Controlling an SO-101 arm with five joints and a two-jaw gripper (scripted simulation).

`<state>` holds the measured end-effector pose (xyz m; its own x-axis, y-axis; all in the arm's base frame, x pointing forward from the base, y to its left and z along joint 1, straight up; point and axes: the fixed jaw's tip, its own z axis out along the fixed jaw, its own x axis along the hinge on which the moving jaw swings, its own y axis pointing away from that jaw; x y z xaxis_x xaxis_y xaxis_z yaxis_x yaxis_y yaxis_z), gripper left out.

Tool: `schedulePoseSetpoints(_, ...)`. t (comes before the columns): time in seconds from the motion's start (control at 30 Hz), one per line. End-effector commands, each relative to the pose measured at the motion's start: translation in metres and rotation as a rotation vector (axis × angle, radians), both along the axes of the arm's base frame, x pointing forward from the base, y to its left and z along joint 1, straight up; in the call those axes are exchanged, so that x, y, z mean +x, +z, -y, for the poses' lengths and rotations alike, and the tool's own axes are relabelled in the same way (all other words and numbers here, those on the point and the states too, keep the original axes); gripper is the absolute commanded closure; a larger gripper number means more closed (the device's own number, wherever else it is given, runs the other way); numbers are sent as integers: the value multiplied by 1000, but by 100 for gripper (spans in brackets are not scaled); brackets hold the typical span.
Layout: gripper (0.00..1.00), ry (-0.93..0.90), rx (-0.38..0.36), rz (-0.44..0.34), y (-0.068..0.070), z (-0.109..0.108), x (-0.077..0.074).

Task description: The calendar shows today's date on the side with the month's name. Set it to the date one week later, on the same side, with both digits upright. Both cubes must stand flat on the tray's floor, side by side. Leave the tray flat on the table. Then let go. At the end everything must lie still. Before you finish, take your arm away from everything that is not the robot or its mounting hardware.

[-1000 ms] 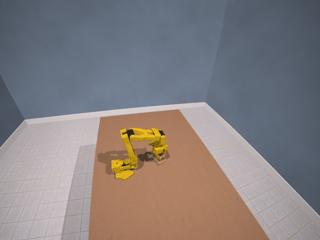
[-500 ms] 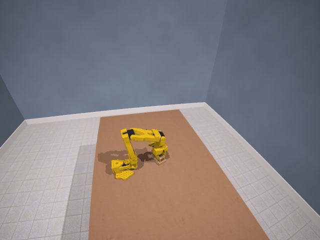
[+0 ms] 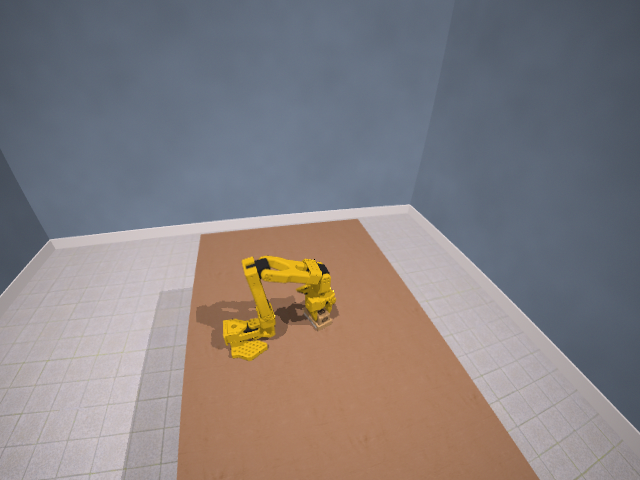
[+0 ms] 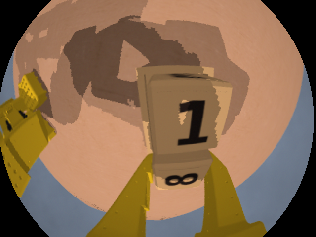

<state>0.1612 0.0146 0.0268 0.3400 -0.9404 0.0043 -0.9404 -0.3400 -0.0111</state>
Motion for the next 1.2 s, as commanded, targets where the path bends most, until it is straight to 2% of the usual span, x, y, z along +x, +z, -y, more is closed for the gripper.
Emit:
schedulePoseSetpoints(0.0,100,1,3,20,1,1,3)
schedulePoseSetpoints(0.23,99,1,3,20,1,1,3)
schedulePoseSetpoints(0.53,83,1,3,20,1,1,3)
schedulePoseSetpoints(0.9,81,1,3,20,1,1,3)
schedulePoseSetpoints(1.17,74,1,3,20,1,1,3)
